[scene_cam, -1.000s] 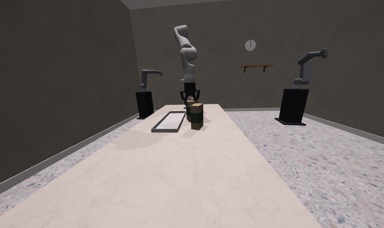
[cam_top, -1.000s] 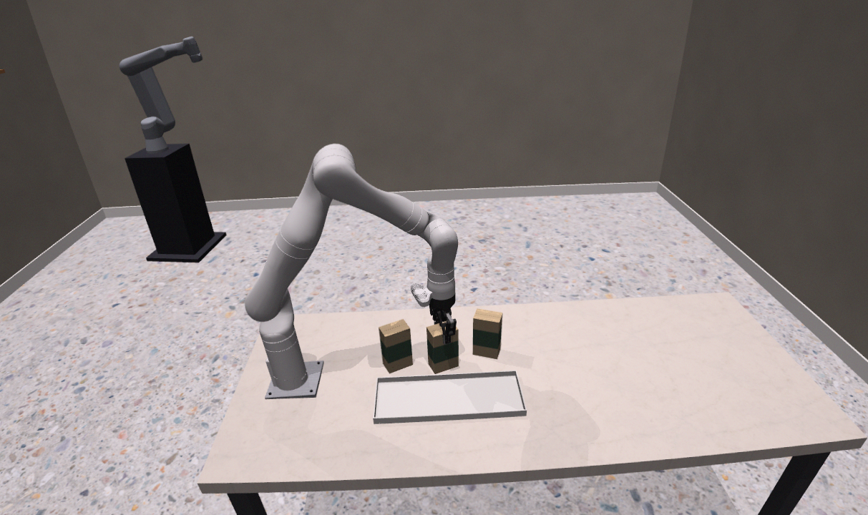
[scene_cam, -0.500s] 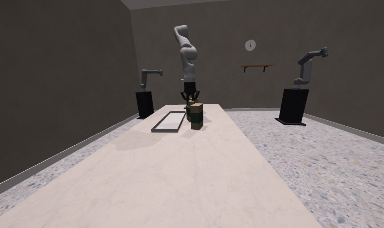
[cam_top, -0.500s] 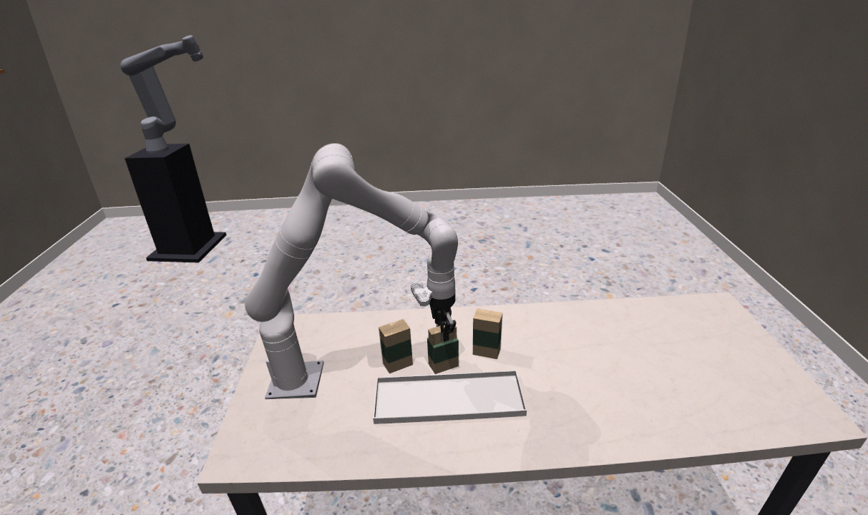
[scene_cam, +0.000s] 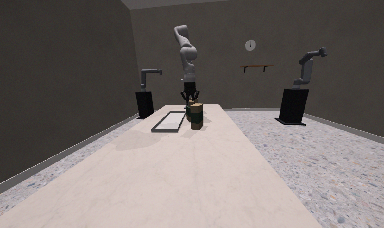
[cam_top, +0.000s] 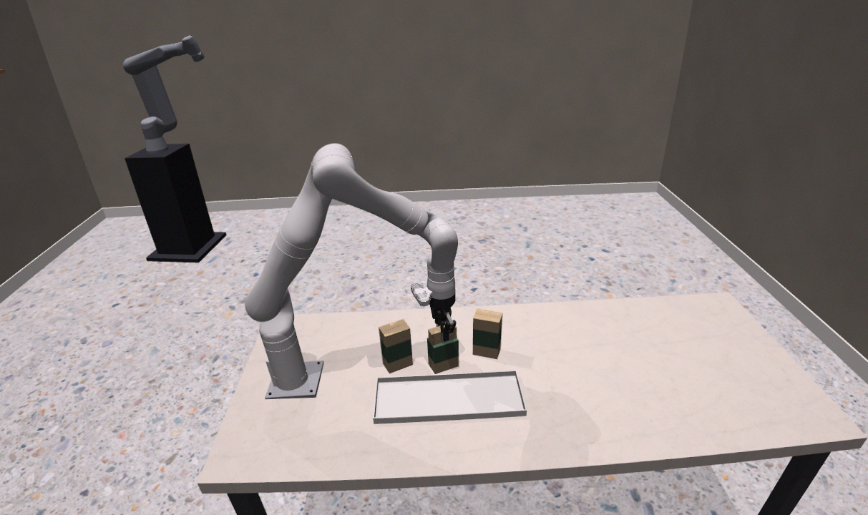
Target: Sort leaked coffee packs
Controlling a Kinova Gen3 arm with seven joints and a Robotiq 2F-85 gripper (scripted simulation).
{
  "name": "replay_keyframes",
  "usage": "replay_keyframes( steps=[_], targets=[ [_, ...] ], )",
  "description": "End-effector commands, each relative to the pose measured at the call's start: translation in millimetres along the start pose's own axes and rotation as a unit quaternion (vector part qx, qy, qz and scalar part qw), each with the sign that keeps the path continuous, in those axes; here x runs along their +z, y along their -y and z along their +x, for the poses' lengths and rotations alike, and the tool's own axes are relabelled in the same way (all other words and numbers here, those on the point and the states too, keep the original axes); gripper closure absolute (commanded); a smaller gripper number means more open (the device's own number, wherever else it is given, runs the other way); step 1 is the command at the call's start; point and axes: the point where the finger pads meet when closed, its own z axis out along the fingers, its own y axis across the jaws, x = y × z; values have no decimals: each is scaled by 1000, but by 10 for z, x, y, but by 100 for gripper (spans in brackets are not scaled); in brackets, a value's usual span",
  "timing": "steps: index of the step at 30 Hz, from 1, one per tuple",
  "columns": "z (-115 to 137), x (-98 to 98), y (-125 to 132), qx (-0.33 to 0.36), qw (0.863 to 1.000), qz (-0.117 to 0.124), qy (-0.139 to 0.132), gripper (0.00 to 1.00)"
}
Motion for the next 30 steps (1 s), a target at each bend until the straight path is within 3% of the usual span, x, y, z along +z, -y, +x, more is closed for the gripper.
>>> replay_keyframes(
  steps=[1, 20, 30],
  targets=[
    [1, 10, -1, 0, 1000, 0, 0, 75],
    [1, 4, -1, 0, 1000, 0, 0, 75],
    [1, -160, -1, 0, 1000, 0, 0, 75]
  ],
)
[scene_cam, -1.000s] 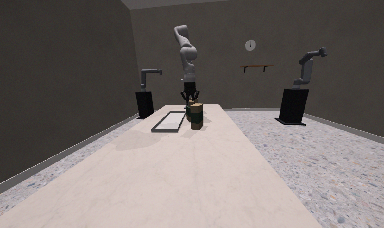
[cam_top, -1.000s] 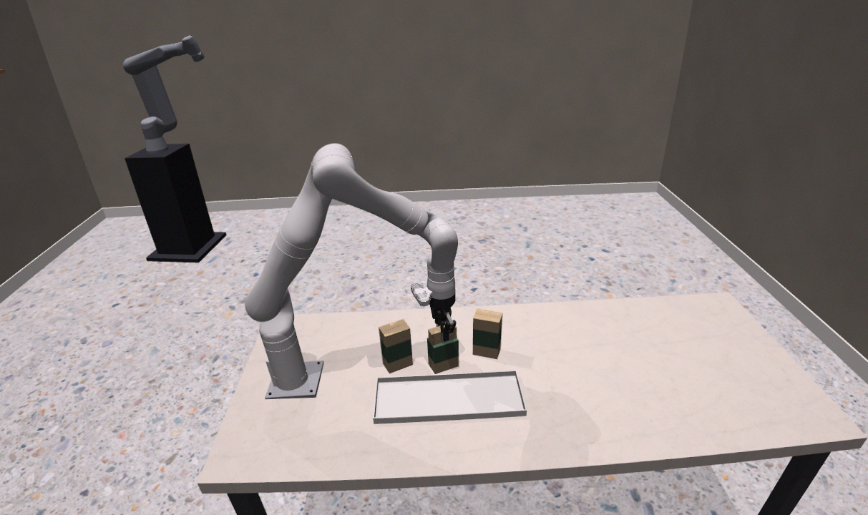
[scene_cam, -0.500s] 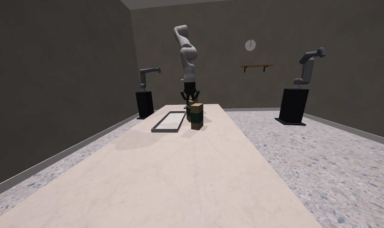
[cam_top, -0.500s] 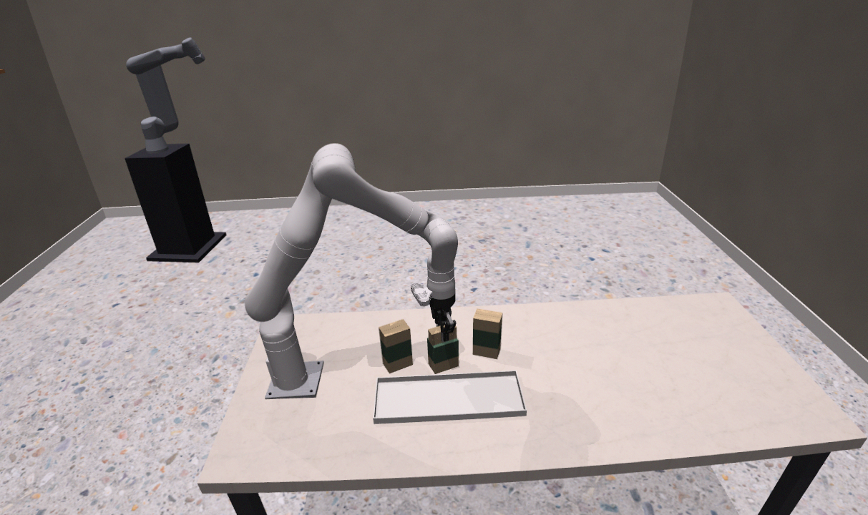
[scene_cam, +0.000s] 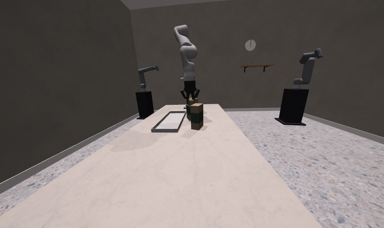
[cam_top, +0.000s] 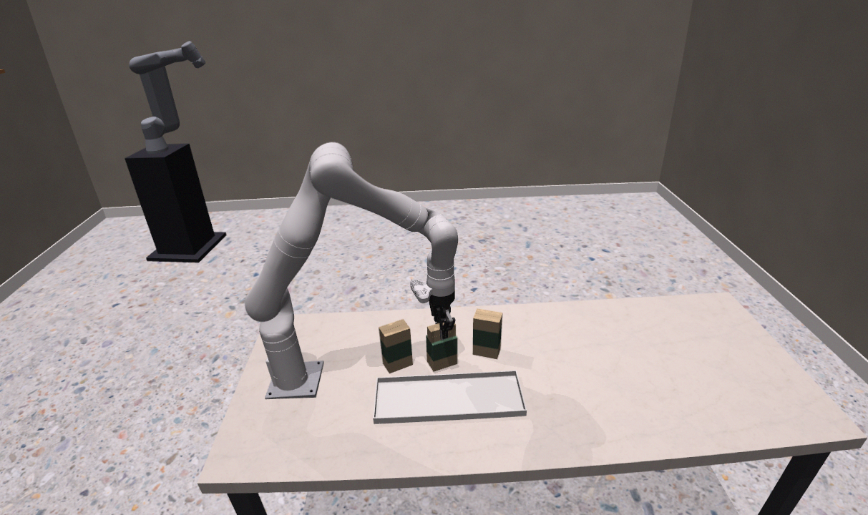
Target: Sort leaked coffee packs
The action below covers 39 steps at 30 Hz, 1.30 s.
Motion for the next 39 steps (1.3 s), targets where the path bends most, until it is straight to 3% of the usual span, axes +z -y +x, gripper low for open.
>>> replay_keyframes(
  steps=[1, 13, 33, 39],
  targets=[
    [-20, -105, 12, 1, 1000, 2, 4, 75],
    [-17, -438, 11, 1, 1000, 2, 4, 75],
    [-14, -450, 19, 1, 1000, 2, 4, 75],
    [40, -451, 160, 1, 1000, 2, 4, 75]
  ],
)
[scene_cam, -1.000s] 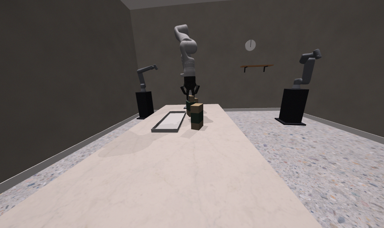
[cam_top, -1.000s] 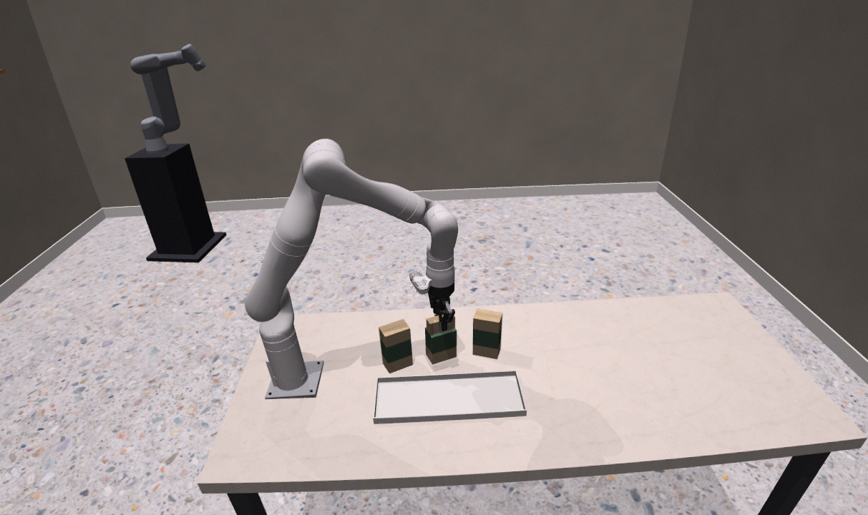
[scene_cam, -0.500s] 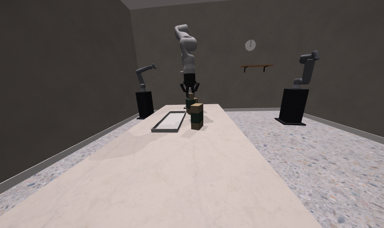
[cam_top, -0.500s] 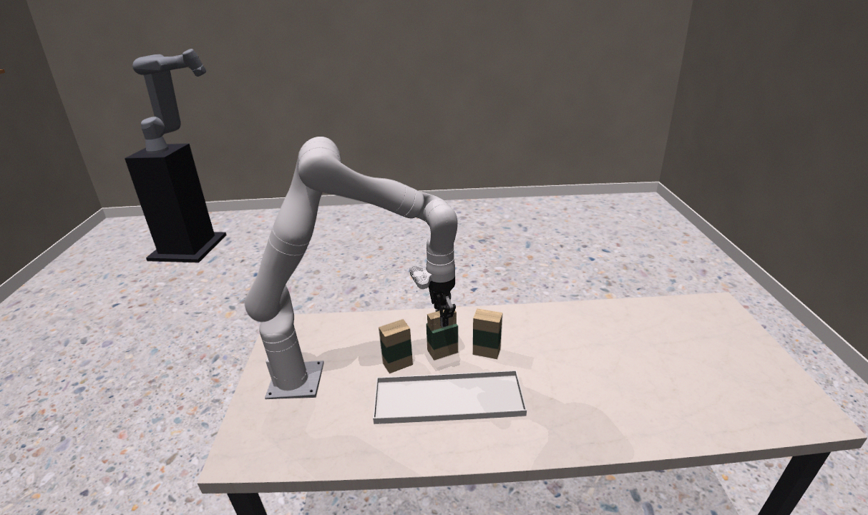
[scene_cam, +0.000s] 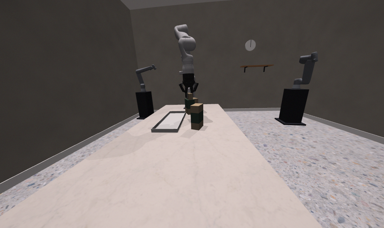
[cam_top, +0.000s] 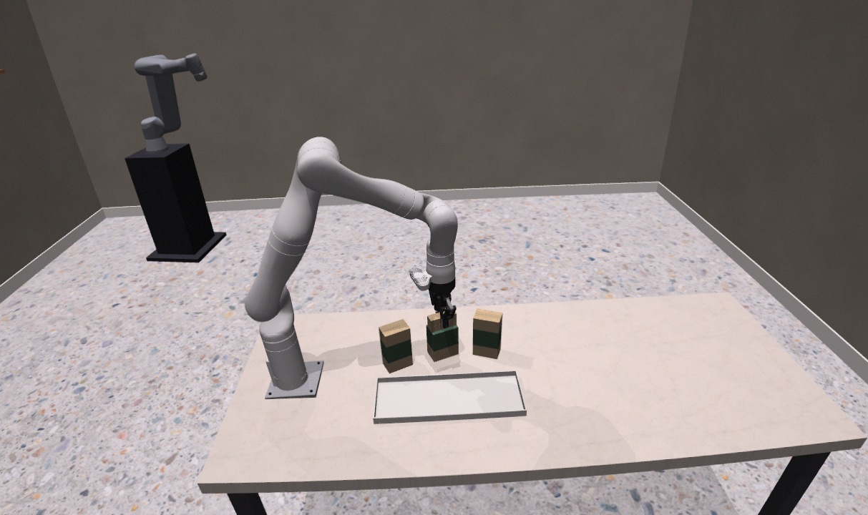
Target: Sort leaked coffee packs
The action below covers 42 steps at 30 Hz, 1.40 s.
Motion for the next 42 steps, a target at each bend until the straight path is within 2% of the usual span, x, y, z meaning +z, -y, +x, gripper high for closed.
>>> replay_keyframes(
  steps=[1, 8, 10, 16, 21, 42],
  targets=[
    [45, -9, 130, 5, 1000, 1, 1, 75],
    [214, -10, 558, 5, 1000, 1, 1, 75],
    [214, -10, 558, 5, 1000, 1, 1, 75],
    [364, -10, 941, 5, 1000, 1, 1, 75],
    [442, -10, 1139, 5, 1000, 1, 1, 75],
    [463, -5, 1192, 5, 1000, 1, 1, 75]
  ],
)
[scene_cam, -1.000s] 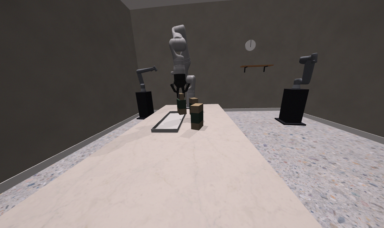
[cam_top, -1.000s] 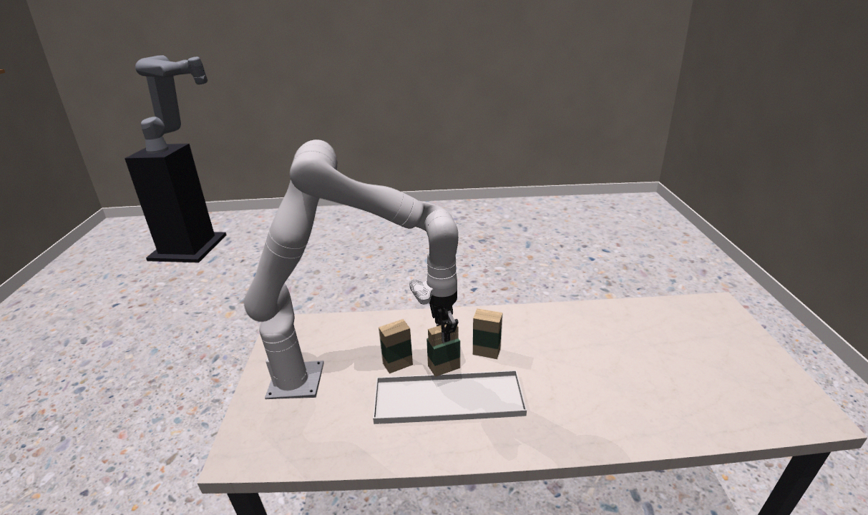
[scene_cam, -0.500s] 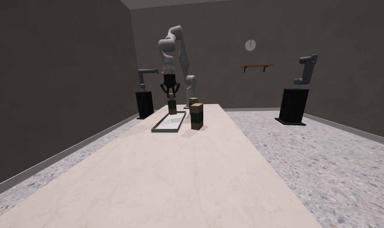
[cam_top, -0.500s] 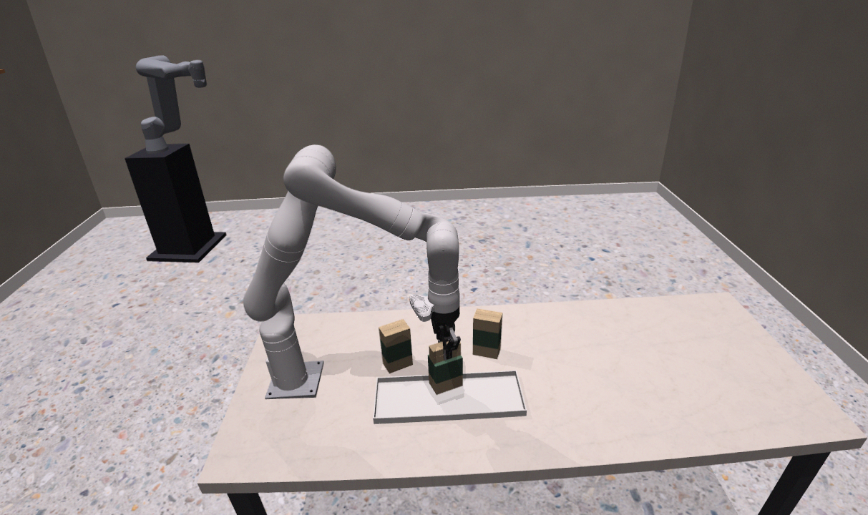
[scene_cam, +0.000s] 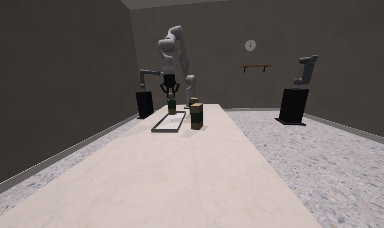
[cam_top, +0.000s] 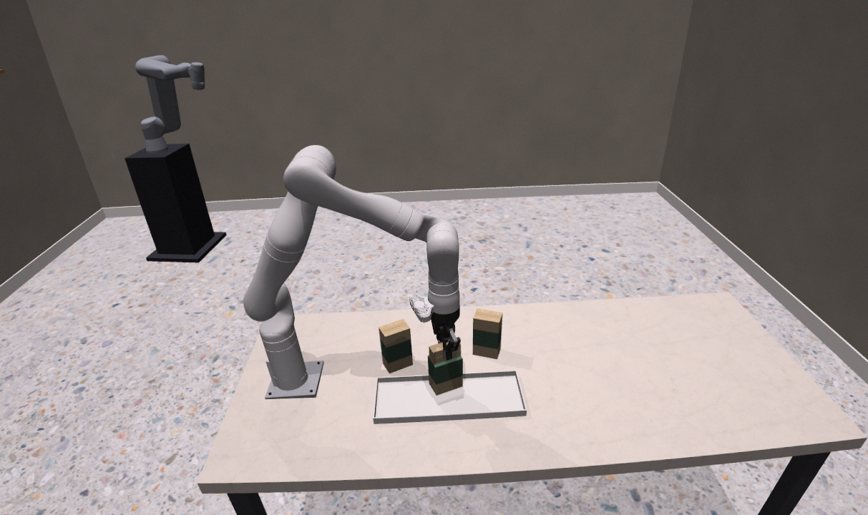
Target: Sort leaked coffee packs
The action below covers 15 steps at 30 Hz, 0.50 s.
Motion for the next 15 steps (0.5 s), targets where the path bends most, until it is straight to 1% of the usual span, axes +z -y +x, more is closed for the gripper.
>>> replay_keyframes(
  steps=[1, 7, 15],
  targets=[
    [-3, -4, 2, 0, 1000, 1, 1, 75],
    [-3, 39, 2, 0, 1000, 1, 1, 75],
    [-3, 203, 2, 0, 1000, 1, 1, 75]
  ],
)
